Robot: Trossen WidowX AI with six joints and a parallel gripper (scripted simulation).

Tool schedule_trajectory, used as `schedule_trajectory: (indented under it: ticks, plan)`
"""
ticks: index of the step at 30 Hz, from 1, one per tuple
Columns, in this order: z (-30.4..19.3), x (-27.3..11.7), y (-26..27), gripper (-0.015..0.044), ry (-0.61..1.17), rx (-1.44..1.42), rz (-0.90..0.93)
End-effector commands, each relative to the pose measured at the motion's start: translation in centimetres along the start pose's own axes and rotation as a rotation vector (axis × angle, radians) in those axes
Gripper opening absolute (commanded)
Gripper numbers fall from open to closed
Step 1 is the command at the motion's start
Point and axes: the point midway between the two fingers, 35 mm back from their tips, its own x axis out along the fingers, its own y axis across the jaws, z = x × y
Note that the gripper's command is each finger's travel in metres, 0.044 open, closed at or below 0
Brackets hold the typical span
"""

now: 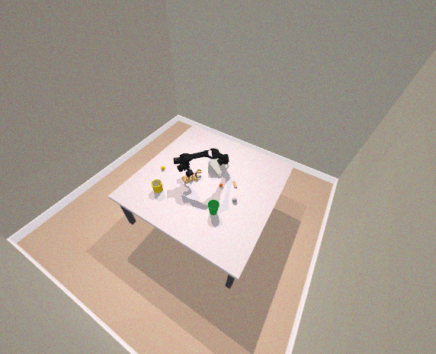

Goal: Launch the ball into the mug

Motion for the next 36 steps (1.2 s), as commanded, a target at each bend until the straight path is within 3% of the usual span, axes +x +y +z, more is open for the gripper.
schedule_trajectory:
  ticks: [1, 27, 36]
  plan:
    - [0.0, 0.6, 0.0, 0.044, 0.001, 0.004, 0.003]
    - [-0.1, 4.8, 0.1, 0.044, 0.002, 0.003, 0.005]
    - [-0.1, 4.4, 0.2, 0.0204, 0.003, -0.002, 0.002]
